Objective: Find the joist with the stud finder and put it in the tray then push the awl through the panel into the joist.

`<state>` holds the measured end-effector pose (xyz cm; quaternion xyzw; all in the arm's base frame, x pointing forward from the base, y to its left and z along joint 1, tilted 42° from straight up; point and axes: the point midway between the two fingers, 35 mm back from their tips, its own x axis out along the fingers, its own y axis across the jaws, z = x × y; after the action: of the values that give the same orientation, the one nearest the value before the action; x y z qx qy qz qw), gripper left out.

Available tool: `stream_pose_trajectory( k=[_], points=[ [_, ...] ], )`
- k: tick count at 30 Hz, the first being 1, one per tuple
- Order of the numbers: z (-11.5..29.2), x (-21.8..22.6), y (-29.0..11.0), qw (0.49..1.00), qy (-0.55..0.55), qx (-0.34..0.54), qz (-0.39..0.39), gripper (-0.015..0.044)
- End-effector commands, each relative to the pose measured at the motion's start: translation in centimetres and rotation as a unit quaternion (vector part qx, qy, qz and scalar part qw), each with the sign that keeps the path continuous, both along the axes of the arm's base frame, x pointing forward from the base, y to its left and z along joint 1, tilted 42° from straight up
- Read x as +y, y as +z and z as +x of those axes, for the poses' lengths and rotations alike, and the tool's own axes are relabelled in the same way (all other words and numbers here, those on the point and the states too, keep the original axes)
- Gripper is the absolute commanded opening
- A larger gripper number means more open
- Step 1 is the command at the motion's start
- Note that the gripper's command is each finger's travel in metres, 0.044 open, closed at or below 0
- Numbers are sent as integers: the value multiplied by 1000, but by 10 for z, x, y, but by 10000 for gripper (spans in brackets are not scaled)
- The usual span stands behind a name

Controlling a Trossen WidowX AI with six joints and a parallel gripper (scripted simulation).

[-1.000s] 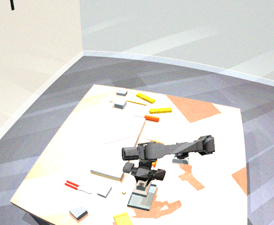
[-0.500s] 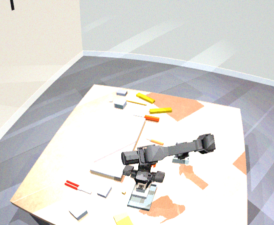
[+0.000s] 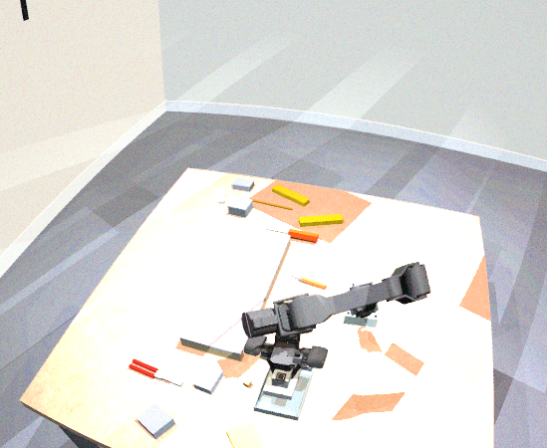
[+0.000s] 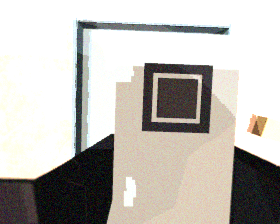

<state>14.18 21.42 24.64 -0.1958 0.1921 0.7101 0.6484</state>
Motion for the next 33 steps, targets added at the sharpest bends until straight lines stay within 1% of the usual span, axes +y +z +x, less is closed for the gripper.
stream_pose_trajectory(
  k=[1,33],
  points=[
    [0,4,-5,1000,-2,-1,-1,0],
    [-6,33,-33,1000,-1,-2,2,0]
  ],
)
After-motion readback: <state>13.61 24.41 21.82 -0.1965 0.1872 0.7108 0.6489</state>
